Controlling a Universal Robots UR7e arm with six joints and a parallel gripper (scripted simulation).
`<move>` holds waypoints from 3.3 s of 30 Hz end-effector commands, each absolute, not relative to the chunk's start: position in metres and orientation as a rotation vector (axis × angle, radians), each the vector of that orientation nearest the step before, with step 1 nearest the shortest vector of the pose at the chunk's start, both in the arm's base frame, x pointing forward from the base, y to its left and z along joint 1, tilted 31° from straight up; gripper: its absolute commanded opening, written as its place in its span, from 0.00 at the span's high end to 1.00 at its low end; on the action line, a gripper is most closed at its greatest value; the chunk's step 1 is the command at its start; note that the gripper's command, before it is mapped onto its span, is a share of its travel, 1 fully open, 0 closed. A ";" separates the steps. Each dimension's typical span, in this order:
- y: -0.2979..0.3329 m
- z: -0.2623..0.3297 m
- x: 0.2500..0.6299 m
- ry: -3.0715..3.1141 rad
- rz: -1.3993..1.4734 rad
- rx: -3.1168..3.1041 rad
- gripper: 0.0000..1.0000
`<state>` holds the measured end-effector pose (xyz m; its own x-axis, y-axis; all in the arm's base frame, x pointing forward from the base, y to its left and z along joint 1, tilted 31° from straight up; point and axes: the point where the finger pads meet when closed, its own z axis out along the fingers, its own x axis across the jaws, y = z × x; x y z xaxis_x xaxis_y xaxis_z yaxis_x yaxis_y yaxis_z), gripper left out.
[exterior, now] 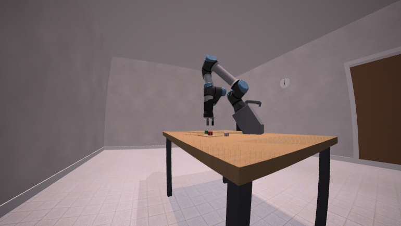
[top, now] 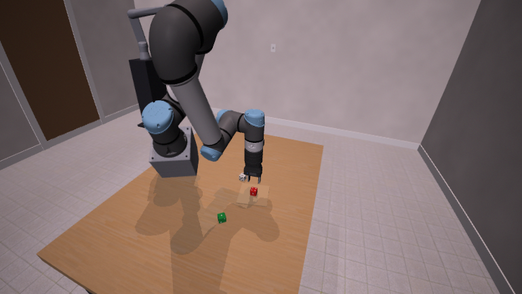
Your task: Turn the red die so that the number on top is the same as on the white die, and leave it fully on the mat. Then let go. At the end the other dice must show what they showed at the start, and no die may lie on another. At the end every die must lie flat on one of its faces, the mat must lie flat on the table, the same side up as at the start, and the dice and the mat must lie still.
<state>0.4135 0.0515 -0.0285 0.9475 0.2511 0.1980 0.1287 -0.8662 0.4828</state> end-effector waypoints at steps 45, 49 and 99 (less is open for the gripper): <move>0.034 -0.061 0.425 0.272 0.352 2.622 0.13; 0.034 -0.061 0.425 0.272 0.352 2.622 0.13; 0.052 -0.026 0.413 0.272 0.352 2.622 0.13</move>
